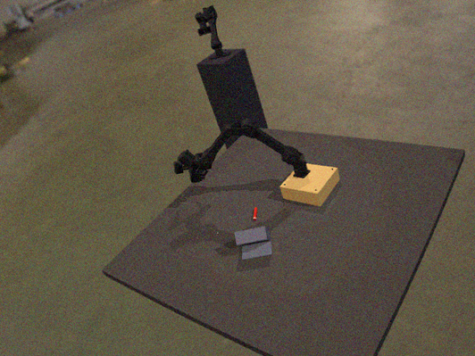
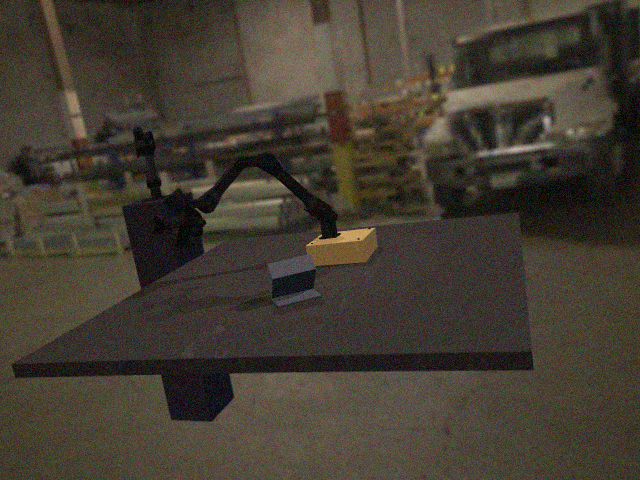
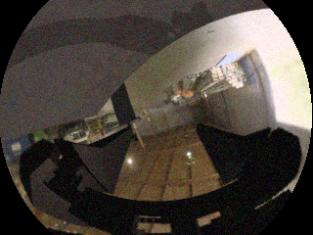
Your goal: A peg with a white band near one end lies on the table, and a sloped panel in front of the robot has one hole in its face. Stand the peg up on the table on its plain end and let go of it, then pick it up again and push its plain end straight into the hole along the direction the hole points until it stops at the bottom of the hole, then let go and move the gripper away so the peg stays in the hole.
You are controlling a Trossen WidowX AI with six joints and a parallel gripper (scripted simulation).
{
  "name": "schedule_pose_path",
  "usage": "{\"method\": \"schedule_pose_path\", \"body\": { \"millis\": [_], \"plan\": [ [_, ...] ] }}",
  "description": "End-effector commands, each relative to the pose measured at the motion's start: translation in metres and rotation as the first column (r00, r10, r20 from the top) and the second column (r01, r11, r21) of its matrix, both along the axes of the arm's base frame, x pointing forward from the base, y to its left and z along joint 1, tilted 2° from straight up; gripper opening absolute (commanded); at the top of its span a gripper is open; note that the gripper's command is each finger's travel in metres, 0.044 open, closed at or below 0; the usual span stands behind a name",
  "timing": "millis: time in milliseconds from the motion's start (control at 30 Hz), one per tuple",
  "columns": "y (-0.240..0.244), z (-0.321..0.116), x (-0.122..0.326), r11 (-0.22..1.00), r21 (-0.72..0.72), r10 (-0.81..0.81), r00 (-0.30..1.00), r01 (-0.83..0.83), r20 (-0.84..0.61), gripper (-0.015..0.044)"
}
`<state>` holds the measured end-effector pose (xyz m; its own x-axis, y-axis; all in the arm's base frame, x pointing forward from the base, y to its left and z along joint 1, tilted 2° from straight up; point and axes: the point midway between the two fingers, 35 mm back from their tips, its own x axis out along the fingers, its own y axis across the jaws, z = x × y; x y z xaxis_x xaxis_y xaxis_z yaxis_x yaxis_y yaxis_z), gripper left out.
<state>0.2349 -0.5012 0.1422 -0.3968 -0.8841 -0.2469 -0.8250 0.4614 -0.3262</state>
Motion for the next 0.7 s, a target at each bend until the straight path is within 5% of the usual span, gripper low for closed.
{"method": "schedule_pose_path", "body": {
  "millis": [0, 333, 667],
  "plan": [
    [0.025, -0.016, 0.028, 0.993, 0.062, 0.091, 0.991, -0.098, 0.101, 0.044],
    [0.094, -0.046, 0.079, 0.939, 0.218, 0.184, 0.923, -0.267, 0.337, 0.044],
    [0.182, -0.074, 0.106, 0.839, 0.411, 0.104, 0.846, -0.357, 0.522, 0.044]
  ]
}}
